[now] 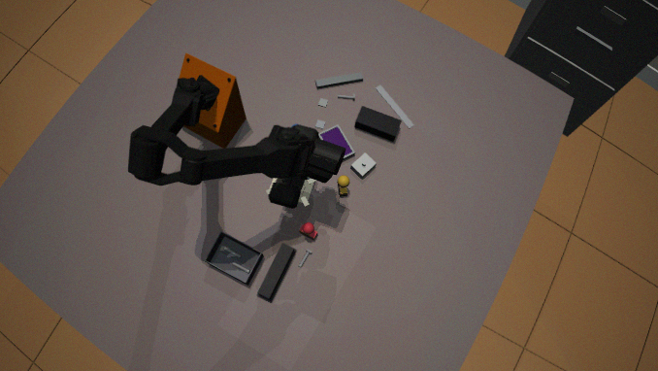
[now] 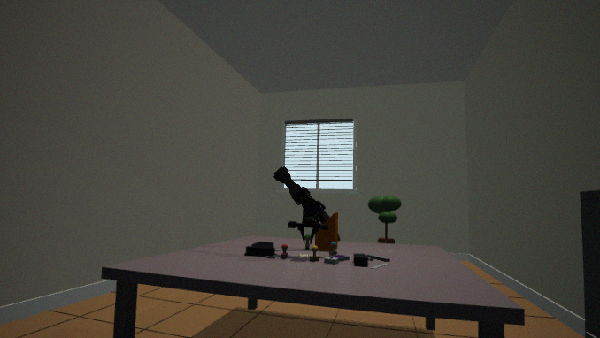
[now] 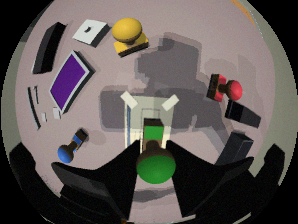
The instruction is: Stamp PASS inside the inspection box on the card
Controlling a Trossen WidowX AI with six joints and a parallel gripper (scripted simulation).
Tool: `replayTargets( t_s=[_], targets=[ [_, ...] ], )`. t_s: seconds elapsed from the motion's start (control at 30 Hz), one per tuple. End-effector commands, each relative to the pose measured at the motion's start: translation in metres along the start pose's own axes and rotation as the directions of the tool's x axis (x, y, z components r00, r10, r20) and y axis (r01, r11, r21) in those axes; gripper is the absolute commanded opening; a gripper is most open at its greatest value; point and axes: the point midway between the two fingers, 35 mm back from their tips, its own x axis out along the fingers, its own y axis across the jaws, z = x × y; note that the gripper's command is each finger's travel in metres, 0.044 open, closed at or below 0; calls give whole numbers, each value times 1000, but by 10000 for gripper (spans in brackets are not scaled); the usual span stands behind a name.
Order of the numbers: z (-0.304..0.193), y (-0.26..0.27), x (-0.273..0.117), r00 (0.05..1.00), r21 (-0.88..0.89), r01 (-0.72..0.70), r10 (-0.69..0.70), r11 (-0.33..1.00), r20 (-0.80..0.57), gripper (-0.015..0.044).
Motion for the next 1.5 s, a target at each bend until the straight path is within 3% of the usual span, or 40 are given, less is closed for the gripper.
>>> replayTargets(
  t_s=[0.0, 1.47],
  targets=[
    [-1, 0, 3, 1000, -7, 4, -4, 1000, -2, 0],
    [-3, 0, 32, 1000, -9, 7, -7, 1000, 1, 0]
  ],
)
